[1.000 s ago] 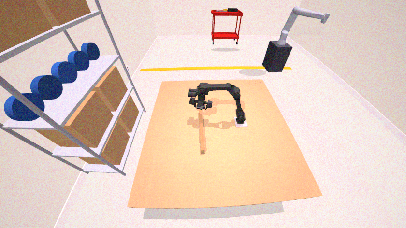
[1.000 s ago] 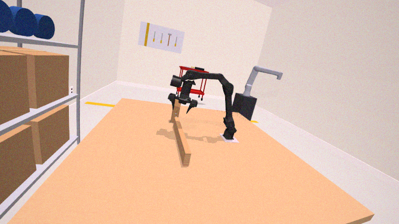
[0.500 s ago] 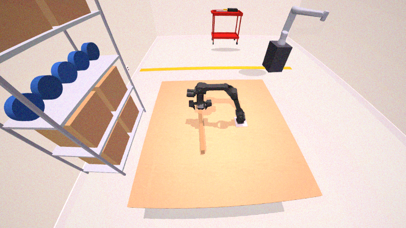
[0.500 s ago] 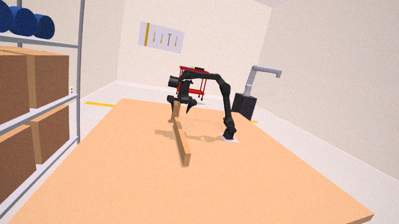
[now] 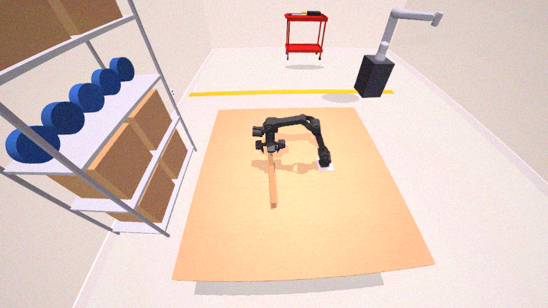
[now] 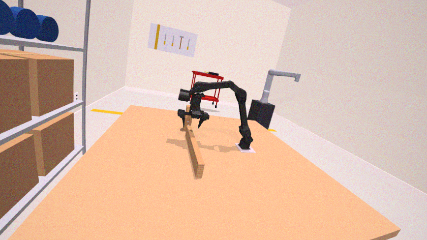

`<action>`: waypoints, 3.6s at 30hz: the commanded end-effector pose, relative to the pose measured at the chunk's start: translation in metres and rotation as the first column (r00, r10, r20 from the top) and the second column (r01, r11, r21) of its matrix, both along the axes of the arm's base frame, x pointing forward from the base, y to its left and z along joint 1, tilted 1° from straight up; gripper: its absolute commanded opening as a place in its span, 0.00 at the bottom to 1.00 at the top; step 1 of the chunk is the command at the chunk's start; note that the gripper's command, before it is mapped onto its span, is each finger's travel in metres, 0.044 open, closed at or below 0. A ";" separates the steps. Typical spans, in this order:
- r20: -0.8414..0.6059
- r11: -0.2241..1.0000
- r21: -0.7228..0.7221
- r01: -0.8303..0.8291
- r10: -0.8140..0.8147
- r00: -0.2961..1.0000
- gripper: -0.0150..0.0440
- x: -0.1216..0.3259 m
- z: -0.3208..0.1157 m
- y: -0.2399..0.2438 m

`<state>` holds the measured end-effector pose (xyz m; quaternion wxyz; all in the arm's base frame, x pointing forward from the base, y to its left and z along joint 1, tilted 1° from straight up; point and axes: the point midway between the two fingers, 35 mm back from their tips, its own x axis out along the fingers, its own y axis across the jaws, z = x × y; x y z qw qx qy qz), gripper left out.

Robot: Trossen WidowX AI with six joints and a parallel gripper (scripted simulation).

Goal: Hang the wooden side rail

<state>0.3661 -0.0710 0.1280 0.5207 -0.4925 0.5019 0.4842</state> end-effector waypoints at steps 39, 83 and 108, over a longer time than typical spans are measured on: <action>0.000 1.000 0.006 -0.005 0.005 1.000 1.00 0.002 -0.067 0.002; 0.000 1.000 0.006 -0.005 0.005 1.000 0.25 -0.002 -0.072 0.003; 0.000 1.000 0.006 -0.005 0.005 1.000 0.25 0.000 -0.070 0.001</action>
